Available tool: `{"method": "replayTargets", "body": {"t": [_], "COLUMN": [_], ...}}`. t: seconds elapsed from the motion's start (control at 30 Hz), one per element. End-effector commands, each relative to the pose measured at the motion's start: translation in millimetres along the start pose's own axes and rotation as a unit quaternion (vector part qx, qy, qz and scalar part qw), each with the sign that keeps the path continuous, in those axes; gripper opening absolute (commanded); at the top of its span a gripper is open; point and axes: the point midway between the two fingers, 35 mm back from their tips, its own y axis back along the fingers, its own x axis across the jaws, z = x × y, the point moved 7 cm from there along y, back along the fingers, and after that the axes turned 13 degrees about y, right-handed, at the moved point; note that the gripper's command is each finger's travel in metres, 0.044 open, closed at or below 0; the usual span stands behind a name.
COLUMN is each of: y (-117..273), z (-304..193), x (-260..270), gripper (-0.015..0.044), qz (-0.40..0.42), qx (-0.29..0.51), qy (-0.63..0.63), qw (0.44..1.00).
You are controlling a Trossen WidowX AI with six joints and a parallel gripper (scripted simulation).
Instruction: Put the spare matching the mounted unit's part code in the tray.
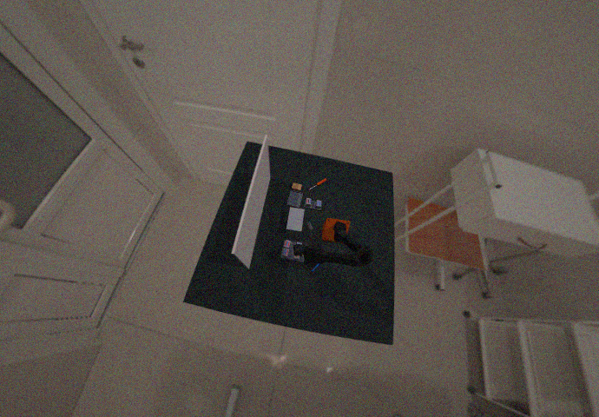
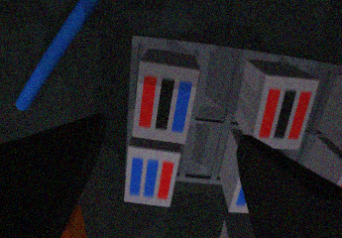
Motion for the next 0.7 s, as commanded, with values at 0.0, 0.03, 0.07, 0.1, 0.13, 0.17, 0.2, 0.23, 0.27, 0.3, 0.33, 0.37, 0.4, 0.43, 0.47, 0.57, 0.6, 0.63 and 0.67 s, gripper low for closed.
{"method": "replayTargets", "body": {"t": [0.0, 0.03, 0.07, 0.1, 0.13, 0.17, 0.2, 0.23, 0.27, 0.3, 0.33, 0.37, 0.4, 0.43, 0.47, 0.57, 0.6, 0.63, 0.67], "y": [-7, -8, -10, -12, -13, -15, -17, -18, -20, -21, -23, -25, -26, -28, -30, -34, -36, -38, -39], "z": [-1, -1, -1, -2, -2, -2, -2, -2, -2, -2, -2, -2, -2, -2, -2, -2, -2, -2, -2], "x": [0, 0, -1, -1, -1, -1, -1, -1, -1, -1, -1, -1, -1, -1, -1, -1, -1, -1, -1], "gripper": [0.03, 0.03, 0.03, 0.03, 0.03, 0.03, 0.03, 0.03, 0.03, 0.03, 0.03, 0.03, 0.03, 0.03, 0.03, 0.03, 0.03, 0.03, 0.03], "qz": [0.002, 0.002, 0.002, 0.002, 0.002, 0.002, 0.002, 0.002, 0.002, 0.002, 0.002, 0.002, 0.002, 0.002, 0.002, 0.002, 0.002, 0.002, 0.002], "qx": [0.003, 0.003, 0.003, 0.003, 0.003, 0.003, 0.004, 0.004, 0.004, 0.004, 0.004, 0.004, 0.004, 0.004, 0.004, 0.004, 0.004, 0.004, 0.004], "qy": [-0.002, -0.002, -0.002, -0.002, -0.002, -0.002, -0.002, -0.002, -0.002, -0.002, -0.001, -0.001, -0.001, -0.001, -0.001, -0.001, -0.001, -0.001, -0.001], "qw": [1.0, 1.0, 1.0, 1.0, 1.0, 1.0, 1.0, 1.0, 1.0, 1.0, 1.0, 1.0, 1.0, 1.0, 1.0, 1.0, 1.0, 1.0, 1.0]}}
